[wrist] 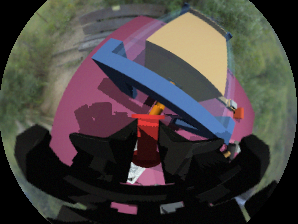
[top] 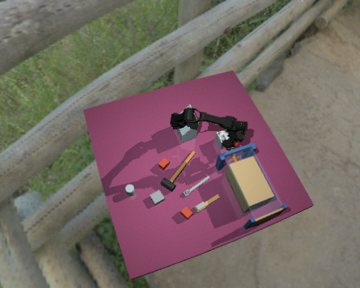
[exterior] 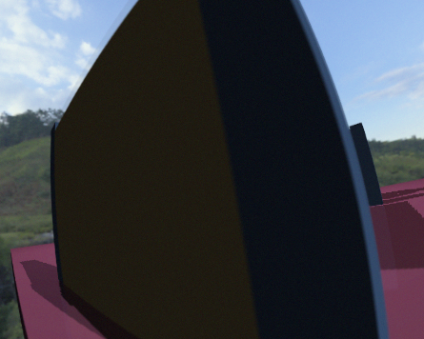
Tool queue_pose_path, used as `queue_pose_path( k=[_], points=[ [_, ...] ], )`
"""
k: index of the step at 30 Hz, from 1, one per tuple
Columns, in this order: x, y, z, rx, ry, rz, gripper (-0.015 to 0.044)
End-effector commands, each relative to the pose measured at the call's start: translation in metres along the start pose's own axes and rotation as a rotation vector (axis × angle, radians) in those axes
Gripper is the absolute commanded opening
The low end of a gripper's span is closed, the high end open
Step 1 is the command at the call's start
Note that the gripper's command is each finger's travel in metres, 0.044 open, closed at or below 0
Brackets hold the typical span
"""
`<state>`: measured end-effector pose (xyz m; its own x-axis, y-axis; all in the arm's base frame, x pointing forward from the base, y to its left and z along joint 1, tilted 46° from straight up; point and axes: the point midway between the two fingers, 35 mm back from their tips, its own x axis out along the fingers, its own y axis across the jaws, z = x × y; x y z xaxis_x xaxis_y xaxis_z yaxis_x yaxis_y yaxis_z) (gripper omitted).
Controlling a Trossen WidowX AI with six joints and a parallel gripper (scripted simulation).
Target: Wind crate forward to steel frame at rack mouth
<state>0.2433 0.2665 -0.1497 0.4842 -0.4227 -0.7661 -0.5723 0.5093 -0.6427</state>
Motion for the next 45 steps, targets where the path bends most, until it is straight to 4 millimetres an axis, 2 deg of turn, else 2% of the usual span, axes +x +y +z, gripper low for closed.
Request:
queue_pose_path(
  k=[1,45],
  points=[
    [0.001,0.016,0.002,-0.001,0.000,0.032,0.0000],
    [-0.002,0.070,0.003,0.001,-0.002,0.037,0.0000]
  ],
)
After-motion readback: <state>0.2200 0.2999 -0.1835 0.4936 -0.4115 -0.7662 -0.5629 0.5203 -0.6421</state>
